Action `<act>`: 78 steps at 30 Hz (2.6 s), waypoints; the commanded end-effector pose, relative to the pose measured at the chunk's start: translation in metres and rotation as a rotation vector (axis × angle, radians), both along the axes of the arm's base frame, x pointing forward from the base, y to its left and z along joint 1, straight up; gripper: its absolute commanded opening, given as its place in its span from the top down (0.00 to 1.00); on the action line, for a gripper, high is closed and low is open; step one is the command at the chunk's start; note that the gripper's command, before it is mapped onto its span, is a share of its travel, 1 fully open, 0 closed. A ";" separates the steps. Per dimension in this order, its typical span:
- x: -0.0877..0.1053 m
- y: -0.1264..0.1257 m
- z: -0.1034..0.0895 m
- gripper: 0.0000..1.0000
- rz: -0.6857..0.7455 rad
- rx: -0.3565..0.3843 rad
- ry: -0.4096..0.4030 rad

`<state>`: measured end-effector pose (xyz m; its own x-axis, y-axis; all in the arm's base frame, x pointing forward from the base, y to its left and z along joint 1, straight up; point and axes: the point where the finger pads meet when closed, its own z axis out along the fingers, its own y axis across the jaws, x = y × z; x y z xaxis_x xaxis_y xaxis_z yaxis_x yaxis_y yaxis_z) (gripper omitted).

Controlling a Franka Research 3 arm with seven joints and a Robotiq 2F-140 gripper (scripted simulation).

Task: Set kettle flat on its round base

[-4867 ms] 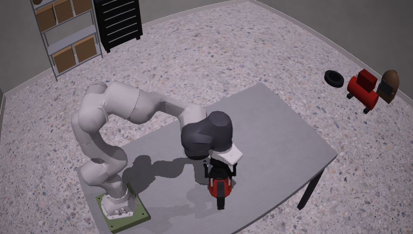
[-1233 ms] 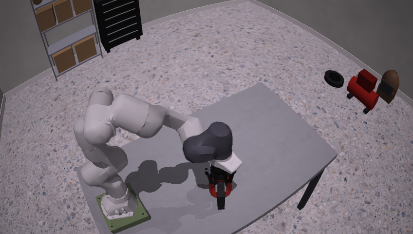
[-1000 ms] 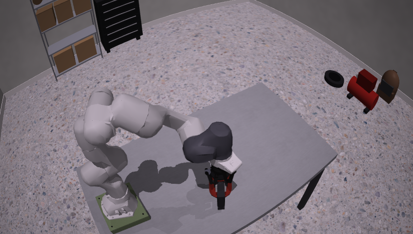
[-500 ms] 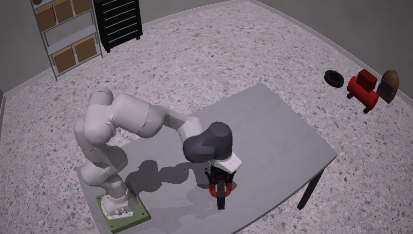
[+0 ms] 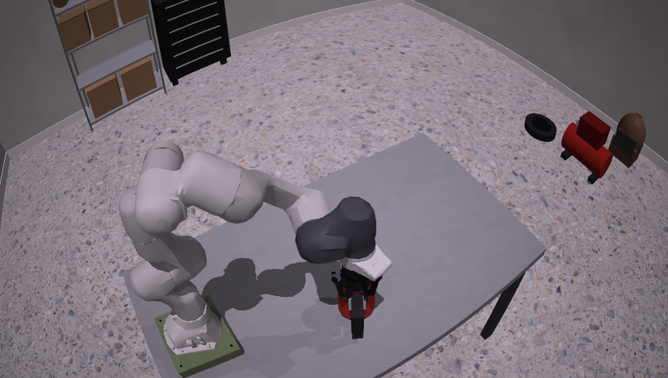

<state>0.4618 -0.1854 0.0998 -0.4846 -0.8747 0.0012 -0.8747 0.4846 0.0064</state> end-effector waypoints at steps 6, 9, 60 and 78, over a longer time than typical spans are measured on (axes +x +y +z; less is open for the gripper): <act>0.001 0.000 0.000 1.00 -0.004 -0.002 -0.003; 0.001 0.000 0.000 1.00 -0.004 -0.002 -0.003; 0.002 0.000 0.047 1.00 -0.004 -0.002 -0.003; 0.002 0.000 0.047 1.00 -0.004 -0.002 -0.003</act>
